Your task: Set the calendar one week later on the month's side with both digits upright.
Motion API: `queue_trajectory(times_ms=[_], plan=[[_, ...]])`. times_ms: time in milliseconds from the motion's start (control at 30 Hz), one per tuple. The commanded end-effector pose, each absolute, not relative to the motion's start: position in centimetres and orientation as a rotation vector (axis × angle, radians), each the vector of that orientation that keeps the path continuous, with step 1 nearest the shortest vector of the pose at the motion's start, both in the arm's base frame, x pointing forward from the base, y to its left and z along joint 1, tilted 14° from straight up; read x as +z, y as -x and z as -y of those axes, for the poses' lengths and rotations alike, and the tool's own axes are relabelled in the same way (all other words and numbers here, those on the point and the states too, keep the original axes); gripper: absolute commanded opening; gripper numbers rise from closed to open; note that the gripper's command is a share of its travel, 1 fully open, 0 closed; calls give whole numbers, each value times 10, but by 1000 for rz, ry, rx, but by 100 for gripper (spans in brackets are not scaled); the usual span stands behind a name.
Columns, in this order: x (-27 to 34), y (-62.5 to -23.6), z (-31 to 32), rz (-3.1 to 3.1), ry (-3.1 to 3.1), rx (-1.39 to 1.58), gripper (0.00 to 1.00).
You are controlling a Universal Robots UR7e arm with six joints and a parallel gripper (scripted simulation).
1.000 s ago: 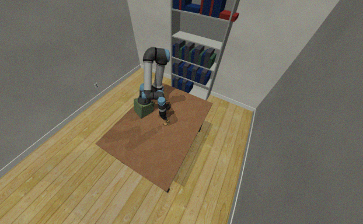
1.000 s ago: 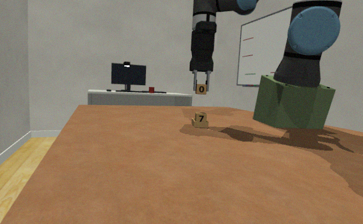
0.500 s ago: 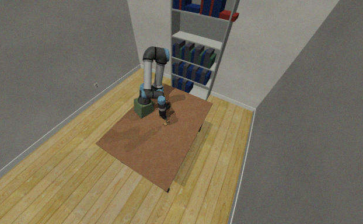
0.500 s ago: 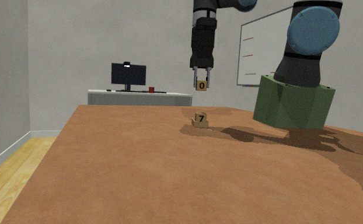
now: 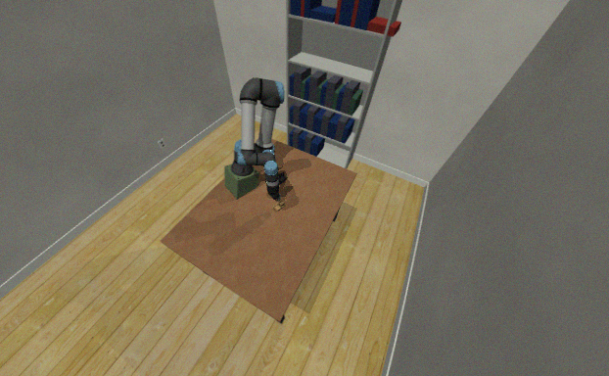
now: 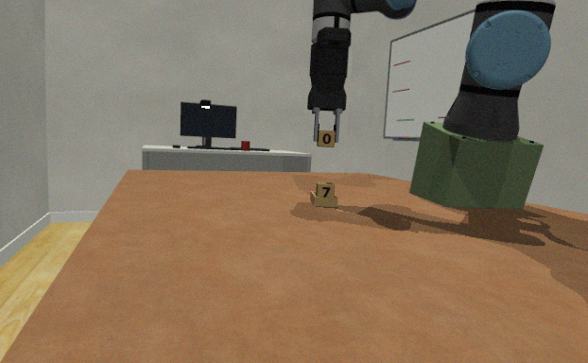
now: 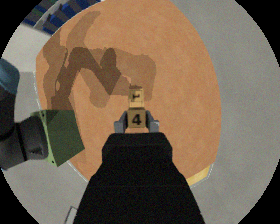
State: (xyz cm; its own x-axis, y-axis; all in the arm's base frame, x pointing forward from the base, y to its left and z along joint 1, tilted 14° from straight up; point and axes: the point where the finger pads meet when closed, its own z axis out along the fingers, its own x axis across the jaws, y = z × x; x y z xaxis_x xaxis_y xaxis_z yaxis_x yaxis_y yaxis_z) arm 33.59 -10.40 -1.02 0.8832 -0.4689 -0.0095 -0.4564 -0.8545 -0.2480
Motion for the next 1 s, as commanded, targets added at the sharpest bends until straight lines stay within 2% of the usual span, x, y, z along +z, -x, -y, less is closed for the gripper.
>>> queue_trajectory(times_ms=[0, 967], plan=[[-9, -339, 102, -755, 2795, -69, 60], [0, -373, 60, -1559, 2443, 40, 60]])
